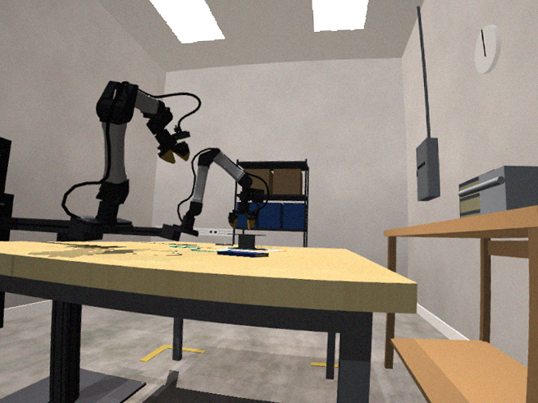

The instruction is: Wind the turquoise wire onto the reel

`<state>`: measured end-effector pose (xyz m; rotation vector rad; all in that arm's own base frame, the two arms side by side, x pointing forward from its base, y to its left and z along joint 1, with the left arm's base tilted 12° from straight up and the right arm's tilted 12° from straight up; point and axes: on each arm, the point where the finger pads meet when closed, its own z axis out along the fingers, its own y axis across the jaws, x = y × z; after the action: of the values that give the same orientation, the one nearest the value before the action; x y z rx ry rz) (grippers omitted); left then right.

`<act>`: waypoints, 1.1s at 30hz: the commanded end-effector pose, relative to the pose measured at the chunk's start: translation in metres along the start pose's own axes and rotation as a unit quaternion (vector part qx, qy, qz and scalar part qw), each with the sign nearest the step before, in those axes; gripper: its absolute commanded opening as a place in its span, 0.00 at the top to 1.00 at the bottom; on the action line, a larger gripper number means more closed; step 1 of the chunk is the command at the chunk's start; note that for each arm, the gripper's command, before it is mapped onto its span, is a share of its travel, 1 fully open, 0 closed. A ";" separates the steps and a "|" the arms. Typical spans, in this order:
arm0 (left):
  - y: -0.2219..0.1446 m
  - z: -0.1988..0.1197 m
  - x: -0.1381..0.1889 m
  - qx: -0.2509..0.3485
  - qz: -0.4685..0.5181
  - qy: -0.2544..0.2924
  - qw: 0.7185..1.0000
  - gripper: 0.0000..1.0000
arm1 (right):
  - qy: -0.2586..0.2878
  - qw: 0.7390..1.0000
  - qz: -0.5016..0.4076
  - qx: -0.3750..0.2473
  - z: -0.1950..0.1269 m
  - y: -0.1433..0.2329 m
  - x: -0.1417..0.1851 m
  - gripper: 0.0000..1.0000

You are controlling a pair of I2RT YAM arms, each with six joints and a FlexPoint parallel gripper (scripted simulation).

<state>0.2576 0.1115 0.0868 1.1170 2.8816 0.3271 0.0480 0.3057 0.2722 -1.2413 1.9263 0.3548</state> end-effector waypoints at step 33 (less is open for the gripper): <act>0.025 -0.034 -0.010 -0.046 -0.051 -0.034 0.997 0.00 | -0.020 0.999 0.005 -0.033 -0.020 0.002 -0.020 0.00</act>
<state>0.2680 0.1149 0.1006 1.0345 2.8707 0.3582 0.0443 0.3065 0.2751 -1.2658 1.9249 0.3744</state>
